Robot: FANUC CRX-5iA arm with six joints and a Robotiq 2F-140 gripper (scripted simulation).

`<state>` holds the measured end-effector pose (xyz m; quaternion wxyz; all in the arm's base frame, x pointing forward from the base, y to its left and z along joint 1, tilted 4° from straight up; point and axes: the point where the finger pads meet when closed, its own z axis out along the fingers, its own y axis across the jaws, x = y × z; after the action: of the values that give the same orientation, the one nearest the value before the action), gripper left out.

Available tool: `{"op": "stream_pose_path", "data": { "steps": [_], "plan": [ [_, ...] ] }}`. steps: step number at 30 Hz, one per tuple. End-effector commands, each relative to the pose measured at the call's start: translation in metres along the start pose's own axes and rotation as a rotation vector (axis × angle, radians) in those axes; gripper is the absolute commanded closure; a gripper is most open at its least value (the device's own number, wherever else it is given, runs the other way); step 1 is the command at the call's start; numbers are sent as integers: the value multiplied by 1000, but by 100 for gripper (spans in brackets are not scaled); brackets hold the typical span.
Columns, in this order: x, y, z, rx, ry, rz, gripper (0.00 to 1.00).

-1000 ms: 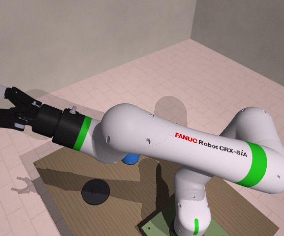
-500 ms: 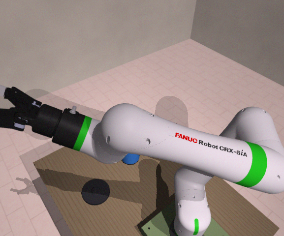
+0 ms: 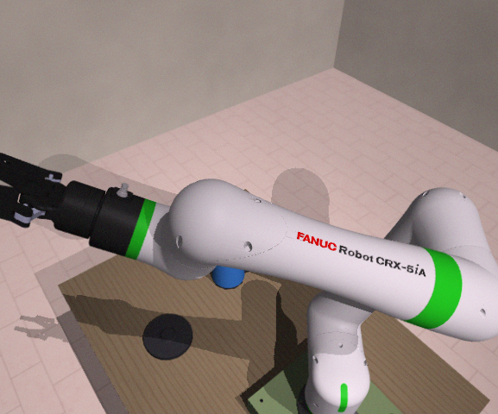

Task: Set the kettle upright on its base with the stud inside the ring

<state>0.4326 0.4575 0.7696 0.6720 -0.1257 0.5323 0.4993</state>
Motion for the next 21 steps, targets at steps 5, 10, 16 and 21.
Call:
{"op": "stream_pose_path", "data": {
  "steps": [5,10,16,21],
  "plan": [
    [16,-16,7,-9,50,-89,53],
    [43,-46,14,-19,133,-214,53],
    [87,-104,14,-29,284,-397,53],
    [113,-143,6,-33,383,-492,53]
  ]
}}
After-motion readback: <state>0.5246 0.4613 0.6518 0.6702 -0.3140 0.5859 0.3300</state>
